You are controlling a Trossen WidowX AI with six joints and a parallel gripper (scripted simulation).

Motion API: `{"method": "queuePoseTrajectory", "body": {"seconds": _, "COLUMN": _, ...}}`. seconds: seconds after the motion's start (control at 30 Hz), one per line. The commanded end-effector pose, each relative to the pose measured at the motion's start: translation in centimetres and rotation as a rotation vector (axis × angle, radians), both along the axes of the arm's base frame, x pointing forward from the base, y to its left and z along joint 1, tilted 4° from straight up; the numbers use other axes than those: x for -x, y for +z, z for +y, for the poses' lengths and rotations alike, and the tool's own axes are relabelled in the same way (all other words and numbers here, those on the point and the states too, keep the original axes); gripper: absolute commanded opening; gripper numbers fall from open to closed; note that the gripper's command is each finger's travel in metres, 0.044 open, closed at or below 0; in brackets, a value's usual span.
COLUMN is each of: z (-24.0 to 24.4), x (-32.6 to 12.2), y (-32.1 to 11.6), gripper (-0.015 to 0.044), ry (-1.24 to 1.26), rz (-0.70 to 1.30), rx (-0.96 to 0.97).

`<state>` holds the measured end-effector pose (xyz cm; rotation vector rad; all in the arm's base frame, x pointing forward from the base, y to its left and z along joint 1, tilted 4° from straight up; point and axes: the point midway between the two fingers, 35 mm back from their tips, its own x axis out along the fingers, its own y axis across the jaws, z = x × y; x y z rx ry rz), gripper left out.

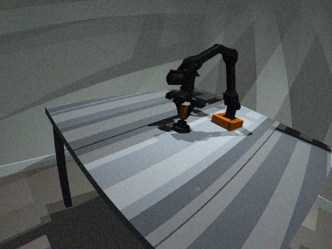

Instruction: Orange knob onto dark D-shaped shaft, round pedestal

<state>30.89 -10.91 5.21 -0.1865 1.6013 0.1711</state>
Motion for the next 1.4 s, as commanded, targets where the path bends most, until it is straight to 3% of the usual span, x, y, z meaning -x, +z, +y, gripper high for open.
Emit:
{"method": "queuePoseTrajectory", "body": {"seconds": 0.0, "z": -0.03, "x": -0.06, "y": 0.0, "gripper": 0.0, "ry": 0.004, "rz": -0.003, "rx": 0.003}}
{"method": "queuePoseTrajectory", "body": {"seconds": 0.4, "z": -0.08, "x": -0.18, "y": 0.46, "gripper": 0.0, "ry": 0.013, "rz": -0.003, "rx": 0.002}}
{"method": "queuePoseTrajectory", "body": {"seconds": 0.63, "z": -0.11, "x": -0.17, "y": 0.39, "gripper": 0.0, "ry": 0.214, "rz": 0.0, "rx": -0.005}}
{"method": "queuePoseTrajectory", "body": {"seconds": 1.37, "z": -0.02, "x": 0.0, "y": -0.1, "gripper": 0.0, "ry": 0.214, "rz": 0.0, "rx": -0.005}}
